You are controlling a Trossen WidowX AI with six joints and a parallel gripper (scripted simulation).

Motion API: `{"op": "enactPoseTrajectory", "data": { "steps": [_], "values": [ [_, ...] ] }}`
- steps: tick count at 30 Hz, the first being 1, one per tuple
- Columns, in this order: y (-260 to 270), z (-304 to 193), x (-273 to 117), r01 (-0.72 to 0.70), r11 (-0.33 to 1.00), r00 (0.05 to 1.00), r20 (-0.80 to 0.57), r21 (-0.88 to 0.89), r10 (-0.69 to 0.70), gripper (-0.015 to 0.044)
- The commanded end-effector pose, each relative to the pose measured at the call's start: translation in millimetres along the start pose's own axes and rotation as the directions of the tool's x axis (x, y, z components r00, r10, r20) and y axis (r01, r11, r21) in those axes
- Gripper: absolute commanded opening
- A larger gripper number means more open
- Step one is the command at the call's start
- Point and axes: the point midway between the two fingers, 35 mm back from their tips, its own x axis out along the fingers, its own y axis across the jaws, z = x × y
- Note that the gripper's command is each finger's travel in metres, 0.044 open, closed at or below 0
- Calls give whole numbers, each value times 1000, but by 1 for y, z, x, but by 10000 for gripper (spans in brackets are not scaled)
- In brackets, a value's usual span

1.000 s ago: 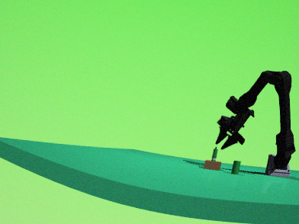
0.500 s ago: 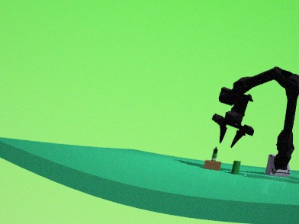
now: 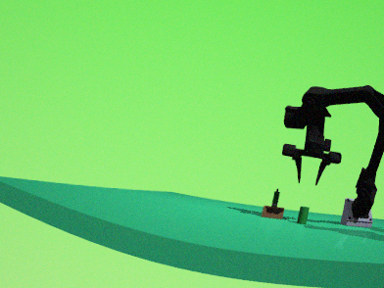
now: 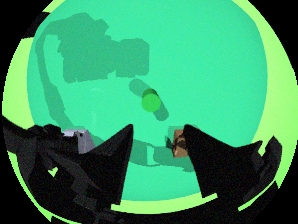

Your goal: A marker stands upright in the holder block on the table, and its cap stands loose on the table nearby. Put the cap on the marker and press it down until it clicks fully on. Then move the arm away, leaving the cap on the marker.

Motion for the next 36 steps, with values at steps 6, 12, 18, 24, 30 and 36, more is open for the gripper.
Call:
{"op": "enactPoseTrajectory", "data": {
  "steps": [6,12,18,24,30,36],
  "values": [
    [3,3,32,-11,1000,1000,-7,-23,11,251],
    [4,4,38,-11,1000,1000,-6,-23,11,251],
    [4,4,49,-11,1000,1000,-6,-23,11,251],
    [4,3,57,-11,1000,1000,-9,-17,11,251],
    [4,3,67,-11,1000,1000,-10,-15,11,251],
    [4,3,76,-10,1000,1000,-9,-17,10,251]
  ]
}}
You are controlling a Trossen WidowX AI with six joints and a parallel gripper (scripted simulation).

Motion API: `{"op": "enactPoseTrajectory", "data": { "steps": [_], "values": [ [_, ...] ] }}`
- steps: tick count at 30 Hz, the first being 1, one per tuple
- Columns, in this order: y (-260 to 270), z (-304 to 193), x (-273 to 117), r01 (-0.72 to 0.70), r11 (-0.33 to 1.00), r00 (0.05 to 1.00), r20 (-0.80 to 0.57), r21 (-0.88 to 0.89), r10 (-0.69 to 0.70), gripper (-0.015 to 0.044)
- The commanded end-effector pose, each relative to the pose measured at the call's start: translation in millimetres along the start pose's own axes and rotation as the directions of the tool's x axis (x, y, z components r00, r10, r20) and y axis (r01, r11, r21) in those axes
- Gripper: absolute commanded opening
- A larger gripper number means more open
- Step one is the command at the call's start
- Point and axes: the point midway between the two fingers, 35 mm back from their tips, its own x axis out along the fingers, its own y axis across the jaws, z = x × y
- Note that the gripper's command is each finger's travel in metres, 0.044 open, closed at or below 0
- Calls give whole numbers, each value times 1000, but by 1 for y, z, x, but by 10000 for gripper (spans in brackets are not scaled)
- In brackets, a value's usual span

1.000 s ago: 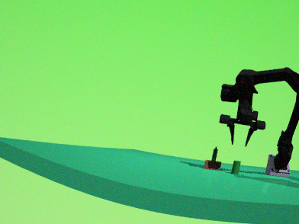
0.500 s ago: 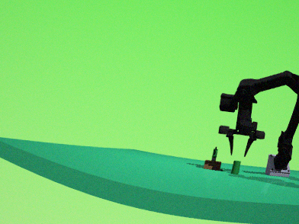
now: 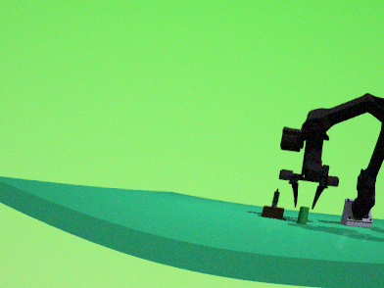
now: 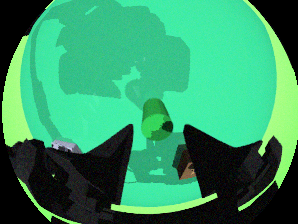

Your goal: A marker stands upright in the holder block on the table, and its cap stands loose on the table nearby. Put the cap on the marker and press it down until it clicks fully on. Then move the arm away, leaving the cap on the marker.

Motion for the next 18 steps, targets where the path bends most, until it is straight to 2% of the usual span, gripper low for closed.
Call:
{"op": "enactPoseTrajectory", "data": {
  "steps": [1,17,18],
  "values": [
    [1,1,9,-1,1000,1000,7,3,1,251],
    [3,2,32,-1,1000,1000,12,-3,1,251],
    [3,3,32,-1,1000,1000,12,-3,1,225]
  ]
}}
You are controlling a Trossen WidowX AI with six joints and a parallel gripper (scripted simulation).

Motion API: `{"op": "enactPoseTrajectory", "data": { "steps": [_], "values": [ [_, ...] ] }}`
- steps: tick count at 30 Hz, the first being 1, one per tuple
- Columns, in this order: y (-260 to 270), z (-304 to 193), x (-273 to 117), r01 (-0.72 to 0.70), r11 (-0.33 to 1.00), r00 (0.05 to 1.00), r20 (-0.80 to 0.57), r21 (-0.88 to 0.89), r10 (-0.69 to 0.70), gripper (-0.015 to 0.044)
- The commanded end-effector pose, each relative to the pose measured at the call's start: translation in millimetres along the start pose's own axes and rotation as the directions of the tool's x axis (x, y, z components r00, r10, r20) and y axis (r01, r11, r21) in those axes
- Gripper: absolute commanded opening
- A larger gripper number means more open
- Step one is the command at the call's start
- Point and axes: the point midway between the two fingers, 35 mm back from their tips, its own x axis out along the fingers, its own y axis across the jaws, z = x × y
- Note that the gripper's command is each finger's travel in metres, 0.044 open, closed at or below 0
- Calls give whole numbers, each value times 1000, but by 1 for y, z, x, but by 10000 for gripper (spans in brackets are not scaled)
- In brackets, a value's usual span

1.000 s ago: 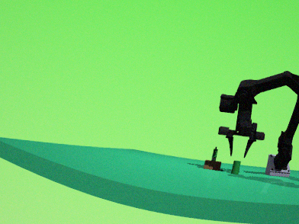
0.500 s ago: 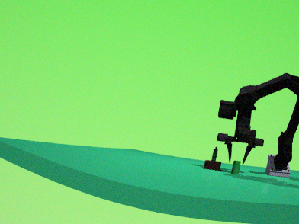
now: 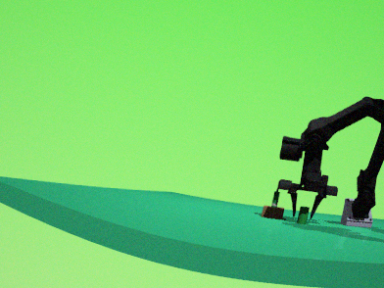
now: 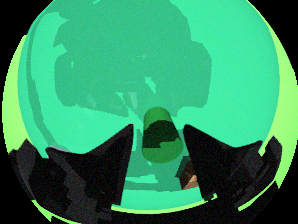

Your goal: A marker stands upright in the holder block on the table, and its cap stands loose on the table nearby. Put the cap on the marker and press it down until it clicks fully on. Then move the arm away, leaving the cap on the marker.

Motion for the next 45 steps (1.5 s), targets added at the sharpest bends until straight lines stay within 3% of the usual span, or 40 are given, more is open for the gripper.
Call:
{"op": "enactPoseTrajectory", "data": {
  "steps": [1,3,12,16,45],
  "values": [
    [1,1,4,-1,1000,1000,7,4,1,199],
    [1,1,4,-1,1000,1000,7,4,1,146],
    [1,1,4,-1,1000,1000,7,4,1,86],
    [0,0,-2,-1,1000,1000,6,4,1,0],
    [-7,-6,-61,-1,1000,1000,2,5,1,0]
  ]
}}
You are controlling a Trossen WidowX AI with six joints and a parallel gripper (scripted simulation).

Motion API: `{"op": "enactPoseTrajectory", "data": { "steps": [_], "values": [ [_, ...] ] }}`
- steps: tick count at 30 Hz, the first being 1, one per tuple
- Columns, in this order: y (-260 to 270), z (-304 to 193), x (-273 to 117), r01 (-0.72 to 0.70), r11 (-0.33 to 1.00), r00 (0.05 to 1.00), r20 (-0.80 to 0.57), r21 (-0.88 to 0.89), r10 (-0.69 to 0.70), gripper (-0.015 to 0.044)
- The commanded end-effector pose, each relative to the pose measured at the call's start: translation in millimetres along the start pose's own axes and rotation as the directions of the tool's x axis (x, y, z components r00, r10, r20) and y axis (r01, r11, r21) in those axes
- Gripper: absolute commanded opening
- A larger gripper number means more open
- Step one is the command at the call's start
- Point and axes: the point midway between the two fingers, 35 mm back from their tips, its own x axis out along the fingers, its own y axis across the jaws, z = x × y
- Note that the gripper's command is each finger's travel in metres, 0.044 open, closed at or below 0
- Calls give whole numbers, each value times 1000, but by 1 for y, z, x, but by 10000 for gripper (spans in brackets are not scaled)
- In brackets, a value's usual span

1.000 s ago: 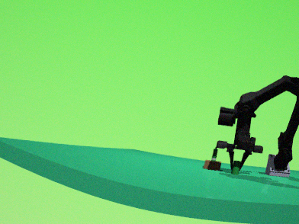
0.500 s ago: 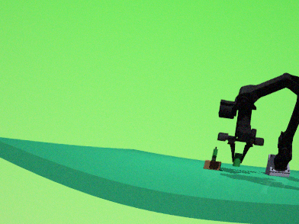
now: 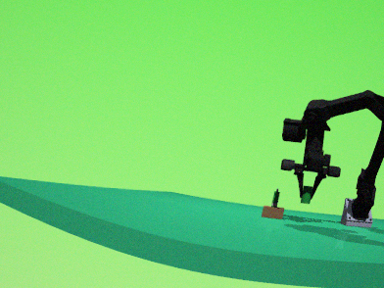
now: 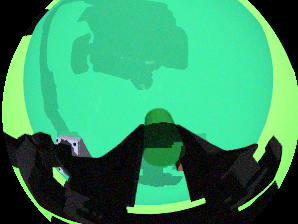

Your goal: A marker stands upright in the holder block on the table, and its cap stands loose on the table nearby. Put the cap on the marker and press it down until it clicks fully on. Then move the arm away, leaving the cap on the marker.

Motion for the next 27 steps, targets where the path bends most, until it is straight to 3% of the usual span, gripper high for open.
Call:
{"op": "enactPoseTrajectory", "data": {
  "steps": [1,27],
  "values": [
    [-8,-6,-6,0,1000,1000,-7,-2,0,0],
    [-60,-56,-34,3,1000,1000,-15,-2,-3,0]
  ]
}}
